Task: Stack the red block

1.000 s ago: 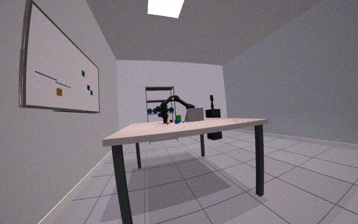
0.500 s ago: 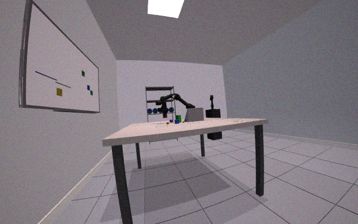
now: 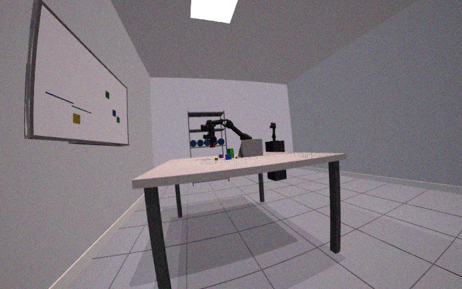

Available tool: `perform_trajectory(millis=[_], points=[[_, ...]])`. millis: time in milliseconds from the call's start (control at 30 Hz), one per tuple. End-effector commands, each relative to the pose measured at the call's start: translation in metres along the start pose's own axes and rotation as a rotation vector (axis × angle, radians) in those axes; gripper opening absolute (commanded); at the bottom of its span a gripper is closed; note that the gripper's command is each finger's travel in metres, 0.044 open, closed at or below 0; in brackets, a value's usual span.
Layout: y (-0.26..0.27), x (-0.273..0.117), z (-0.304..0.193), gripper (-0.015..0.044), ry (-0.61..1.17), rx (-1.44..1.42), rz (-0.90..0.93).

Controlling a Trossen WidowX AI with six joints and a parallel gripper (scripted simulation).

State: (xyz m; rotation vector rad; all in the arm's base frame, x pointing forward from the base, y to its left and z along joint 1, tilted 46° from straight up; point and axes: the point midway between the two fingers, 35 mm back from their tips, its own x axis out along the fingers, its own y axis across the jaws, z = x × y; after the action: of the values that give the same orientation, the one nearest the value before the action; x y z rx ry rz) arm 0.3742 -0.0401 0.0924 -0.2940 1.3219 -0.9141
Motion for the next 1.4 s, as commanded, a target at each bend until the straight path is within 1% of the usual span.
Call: perform_trajectory(millis=[0, 667, 1267, 1367], points=[[0.001, -0.003, -0.005, 0.0000, 0.002, 0.003, 0.006], [-0.002, -0.013, -0.089, 0.0000, 0.007, -0.003, 0.014], [-0.020, -0.003, -0.164, 0.0000, 0.009, -0.004, 0.005], [-0.022, -0.001, -0.170, 0.0000, 0.009, -0.004, 0.003]])
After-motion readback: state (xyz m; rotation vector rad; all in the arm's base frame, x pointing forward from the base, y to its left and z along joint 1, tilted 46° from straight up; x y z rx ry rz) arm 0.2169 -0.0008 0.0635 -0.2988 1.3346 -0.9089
